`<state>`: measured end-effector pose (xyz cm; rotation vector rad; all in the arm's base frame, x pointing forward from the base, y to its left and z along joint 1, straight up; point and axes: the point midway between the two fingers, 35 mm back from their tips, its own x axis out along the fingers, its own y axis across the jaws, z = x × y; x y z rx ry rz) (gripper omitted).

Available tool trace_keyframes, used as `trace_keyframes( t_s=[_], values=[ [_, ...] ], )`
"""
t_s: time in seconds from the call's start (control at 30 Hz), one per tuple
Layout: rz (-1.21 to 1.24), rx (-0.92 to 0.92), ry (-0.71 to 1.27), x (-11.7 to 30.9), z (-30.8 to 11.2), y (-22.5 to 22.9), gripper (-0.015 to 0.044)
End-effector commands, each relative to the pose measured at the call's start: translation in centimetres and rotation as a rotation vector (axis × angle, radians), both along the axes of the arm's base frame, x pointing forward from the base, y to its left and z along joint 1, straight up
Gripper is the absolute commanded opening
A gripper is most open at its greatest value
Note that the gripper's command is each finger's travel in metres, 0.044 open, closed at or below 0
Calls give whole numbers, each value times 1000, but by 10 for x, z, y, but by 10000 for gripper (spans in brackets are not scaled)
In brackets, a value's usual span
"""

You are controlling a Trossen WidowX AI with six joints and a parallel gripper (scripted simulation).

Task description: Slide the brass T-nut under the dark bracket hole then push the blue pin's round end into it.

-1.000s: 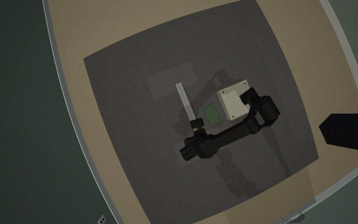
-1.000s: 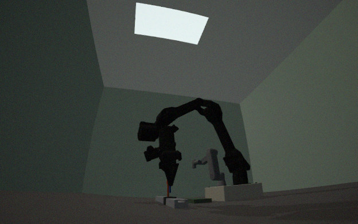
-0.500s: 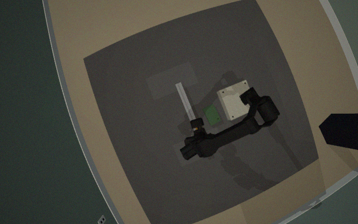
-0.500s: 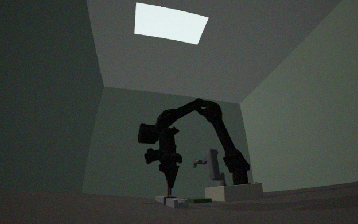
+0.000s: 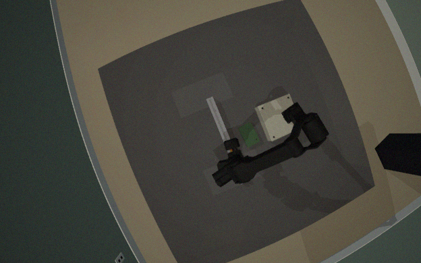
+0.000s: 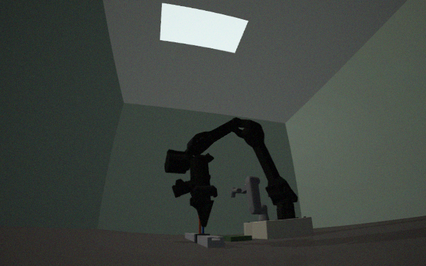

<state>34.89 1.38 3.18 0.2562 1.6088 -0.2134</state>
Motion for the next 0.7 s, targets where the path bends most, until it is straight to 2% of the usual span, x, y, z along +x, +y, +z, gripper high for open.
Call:
trace_keyframes(
  t_s=[0.0,0.67],
  values=[
    [0,1,7,-2,-5,0,-150],
    [0,1,2,0,-7,0,-150]
  ],
)
